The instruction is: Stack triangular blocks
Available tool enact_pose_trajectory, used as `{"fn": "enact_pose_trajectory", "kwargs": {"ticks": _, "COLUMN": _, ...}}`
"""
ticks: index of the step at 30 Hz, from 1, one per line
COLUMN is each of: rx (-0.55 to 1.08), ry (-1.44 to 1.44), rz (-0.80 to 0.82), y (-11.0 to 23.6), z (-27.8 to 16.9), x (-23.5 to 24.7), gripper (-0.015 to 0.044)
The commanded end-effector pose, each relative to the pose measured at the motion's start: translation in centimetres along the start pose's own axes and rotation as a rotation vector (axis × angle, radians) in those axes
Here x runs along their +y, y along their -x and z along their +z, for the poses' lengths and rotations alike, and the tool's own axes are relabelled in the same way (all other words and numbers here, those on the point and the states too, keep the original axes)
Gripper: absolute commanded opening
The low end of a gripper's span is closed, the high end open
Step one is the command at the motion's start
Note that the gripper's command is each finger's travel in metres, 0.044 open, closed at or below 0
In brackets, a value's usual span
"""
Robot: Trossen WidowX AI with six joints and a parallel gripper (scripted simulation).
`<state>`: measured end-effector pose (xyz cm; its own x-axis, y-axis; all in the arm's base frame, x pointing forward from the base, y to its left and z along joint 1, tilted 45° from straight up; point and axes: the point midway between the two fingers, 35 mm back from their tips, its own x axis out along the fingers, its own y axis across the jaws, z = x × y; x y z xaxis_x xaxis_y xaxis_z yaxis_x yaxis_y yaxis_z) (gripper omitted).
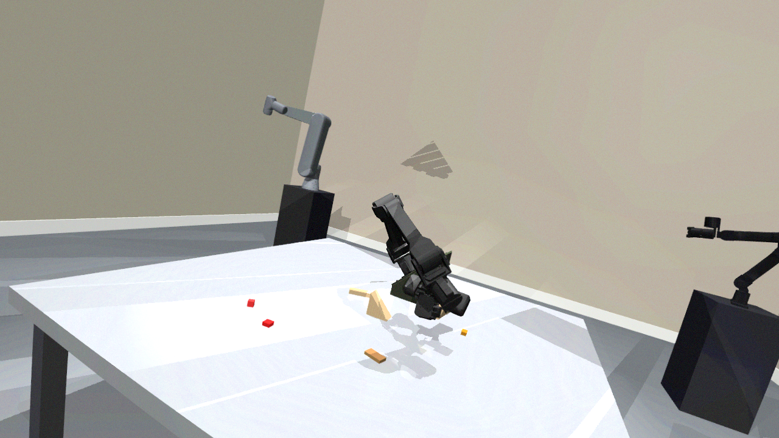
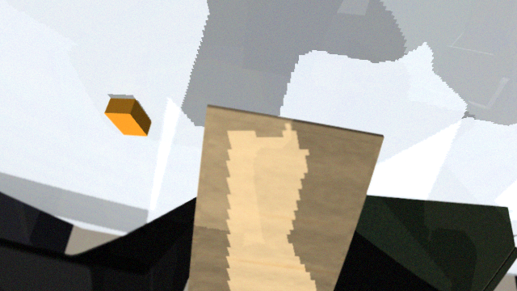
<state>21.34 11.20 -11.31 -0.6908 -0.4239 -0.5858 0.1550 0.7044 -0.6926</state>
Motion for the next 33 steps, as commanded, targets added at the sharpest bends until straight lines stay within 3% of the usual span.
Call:
{"fn": "enact_pose_trajectory", "kwargs": {"ticks": 1, "rx": -0.001, "ry": -0.001, "rz": 0.008, "y": 1.6, "z": -1.5, "x": 0.1, "gripper": 0.0}}
{"fn": "enact_pose_trajectory", "kwargs": {"ticks": 8, "rx": 0.001, "ry": 0.0, "rz": 0.007, "y": 3.6, "z": -3.9, "x": 0.0, "gripper": 0.0}}
{"fn": "enact_pose_trajectory", "kwargs": {"ticks": 15, "rx": -0.014, "ry": -0.015, "rz": 0.001, "y": 3.4, "z": -3.8, "x": 0.0, "gripper": 0.0}}
{"fn": "enact_pose_trajectory", "kwargs": {"ticks": 33, "rx": -0.312, "ry": -0.529, "rz": 0.057, "y": 2.6, "z": -4.6, "x": 0.1, "gripper": 0.0}}
